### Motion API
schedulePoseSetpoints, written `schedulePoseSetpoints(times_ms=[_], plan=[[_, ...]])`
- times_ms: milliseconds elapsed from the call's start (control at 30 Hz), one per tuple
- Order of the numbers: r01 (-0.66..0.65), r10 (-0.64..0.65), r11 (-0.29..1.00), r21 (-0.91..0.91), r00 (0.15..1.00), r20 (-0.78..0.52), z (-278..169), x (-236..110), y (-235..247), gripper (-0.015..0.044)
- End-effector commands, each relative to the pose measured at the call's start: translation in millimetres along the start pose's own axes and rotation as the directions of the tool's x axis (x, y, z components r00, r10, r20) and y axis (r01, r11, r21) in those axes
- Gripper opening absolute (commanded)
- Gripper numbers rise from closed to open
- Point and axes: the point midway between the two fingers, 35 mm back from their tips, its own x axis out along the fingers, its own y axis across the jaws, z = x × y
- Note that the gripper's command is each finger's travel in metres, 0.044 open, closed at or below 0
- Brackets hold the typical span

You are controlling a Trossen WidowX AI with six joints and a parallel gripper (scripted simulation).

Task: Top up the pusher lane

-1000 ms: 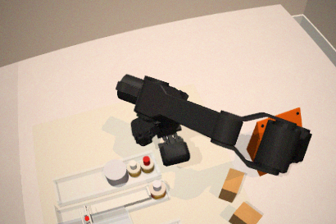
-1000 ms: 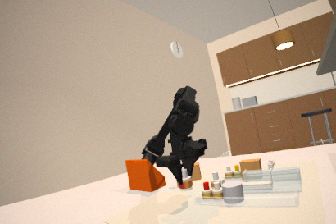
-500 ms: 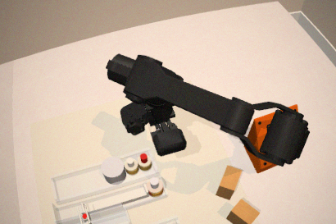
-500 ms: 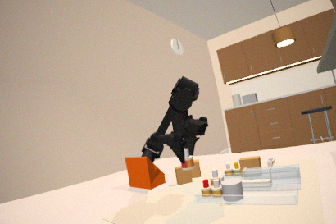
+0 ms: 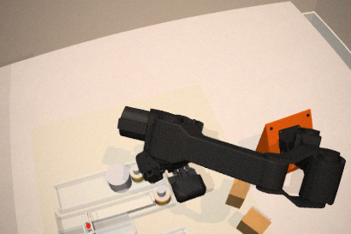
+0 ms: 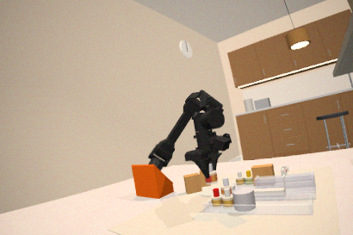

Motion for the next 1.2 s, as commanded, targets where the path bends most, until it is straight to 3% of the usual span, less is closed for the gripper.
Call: schedulePoseSetpoints(times_ms=[0, 367, 1167], plan=[[-0.006, 0.006, 1.000, -0.003, 1.000, 0.002, -3, 8, 15, 0.0000], [-0.007, 0.007, 1.000, -0.004, 1.000, 0.002, -3, 33, 16, 0.0000], [-0.007, 0.007, 1.000, -0.004, 1.000, 0.003, 6, 33, 16, 0.0000]])
